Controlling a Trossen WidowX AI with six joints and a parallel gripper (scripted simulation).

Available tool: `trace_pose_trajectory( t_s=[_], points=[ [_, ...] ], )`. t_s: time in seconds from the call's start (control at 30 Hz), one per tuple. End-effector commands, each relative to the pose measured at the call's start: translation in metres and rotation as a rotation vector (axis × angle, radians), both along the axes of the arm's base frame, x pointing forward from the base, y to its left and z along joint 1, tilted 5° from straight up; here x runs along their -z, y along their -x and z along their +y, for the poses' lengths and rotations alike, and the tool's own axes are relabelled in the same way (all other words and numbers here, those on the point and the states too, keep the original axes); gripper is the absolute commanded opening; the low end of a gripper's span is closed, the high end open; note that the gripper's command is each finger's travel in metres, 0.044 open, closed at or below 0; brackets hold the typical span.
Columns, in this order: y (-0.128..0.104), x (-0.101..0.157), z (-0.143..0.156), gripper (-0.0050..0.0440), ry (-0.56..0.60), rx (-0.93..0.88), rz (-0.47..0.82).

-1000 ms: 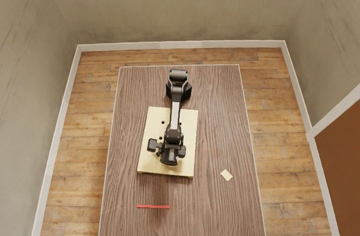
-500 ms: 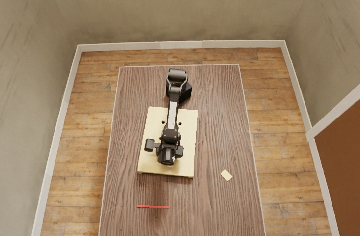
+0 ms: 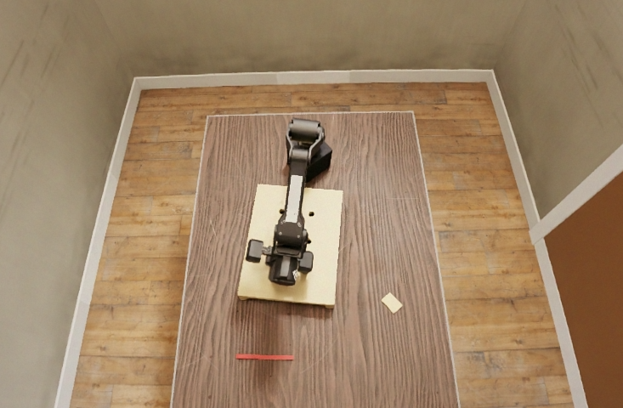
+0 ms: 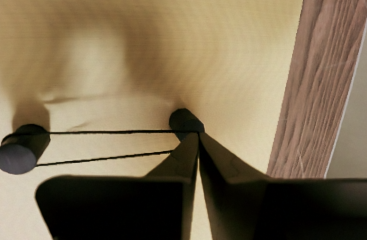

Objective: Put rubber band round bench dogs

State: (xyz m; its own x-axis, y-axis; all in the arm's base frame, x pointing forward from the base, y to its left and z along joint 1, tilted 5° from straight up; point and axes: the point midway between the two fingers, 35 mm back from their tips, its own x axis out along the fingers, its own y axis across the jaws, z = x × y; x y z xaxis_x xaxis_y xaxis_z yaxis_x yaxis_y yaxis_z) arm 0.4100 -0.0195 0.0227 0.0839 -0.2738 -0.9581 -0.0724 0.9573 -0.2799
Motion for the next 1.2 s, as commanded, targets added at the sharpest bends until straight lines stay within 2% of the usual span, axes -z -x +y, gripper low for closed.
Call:
trace_pose_trajectory(
  t_s=[0.0, 1.17],
  points=[
    [-0.008, -0.011, -0.007, -0.0050, 0.003, 0.005, -0.037],
    [-0.013, -0.006, -0.035, -0.0050, 0.006, 0.004, -0.031]
  ],
)
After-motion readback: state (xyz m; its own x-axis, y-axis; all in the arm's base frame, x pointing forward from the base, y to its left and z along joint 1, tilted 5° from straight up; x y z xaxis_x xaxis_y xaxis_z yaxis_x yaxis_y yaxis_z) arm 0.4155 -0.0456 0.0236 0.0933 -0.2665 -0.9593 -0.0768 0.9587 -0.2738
